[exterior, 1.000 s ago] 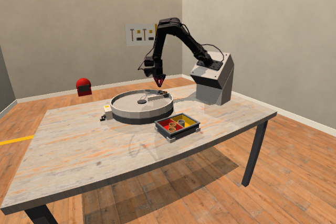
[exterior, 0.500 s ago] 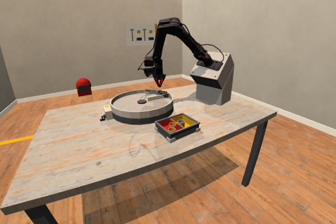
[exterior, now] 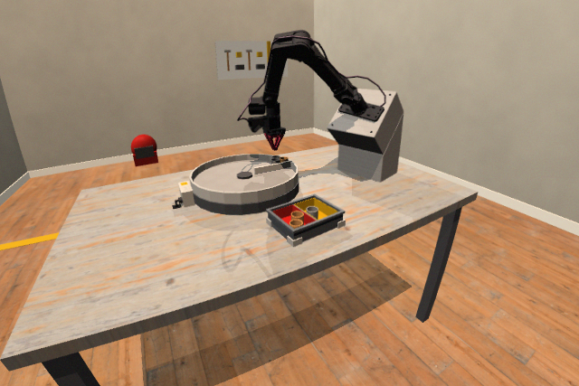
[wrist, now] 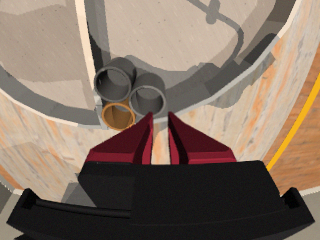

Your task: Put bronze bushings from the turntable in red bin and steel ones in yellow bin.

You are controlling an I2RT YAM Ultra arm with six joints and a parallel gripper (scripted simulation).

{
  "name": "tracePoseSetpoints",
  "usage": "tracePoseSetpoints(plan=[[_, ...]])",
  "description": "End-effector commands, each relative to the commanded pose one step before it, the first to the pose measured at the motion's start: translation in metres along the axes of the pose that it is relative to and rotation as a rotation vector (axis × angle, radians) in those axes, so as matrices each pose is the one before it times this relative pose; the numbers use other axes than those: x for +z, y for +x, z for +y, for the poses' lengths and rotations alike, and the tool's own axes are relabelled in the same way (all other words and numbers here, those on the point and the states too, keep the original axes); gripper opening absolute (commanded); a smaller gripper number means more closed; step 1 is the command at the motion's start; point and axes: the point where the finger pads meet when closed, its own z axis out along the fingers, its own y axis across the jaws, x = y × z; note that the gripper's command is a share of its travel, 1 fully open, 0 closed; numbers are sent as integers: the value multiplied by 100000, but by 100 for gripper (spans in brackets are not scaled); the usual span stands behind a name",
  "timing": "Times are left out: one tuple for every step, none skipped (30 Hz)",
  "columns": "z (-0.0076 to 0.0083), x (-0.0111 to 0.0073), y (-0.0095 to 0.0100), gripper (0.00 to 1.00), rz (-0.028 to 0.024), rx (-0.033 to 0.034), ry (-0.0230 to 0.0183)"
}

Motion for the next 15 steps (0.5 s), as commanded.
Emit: tracePoseSetpoints(plan=[[-957,-929,-844,14,-3028,-316,1726],[-44,40,19,14,76,25,-50],[-48,44,21,14,84,54,-56],[-44,40,19,14,76,75,-51],[-18,37,45,14,105,132,-71],[-6,19,28,14,62,107,-42],[-1,3,5,14,11,56,-7],[0,0,0,14,0,21,0],[0,0,0,14,0,5,0],[0,0,0,14,0,0,0],[0,0,0,14,0,0,0],[0,0,0,14,0,0,0],[0,0,0,14,0,0,0],[0,0,0,14,0,0,0],[0,0,0,14,0,0,0]])
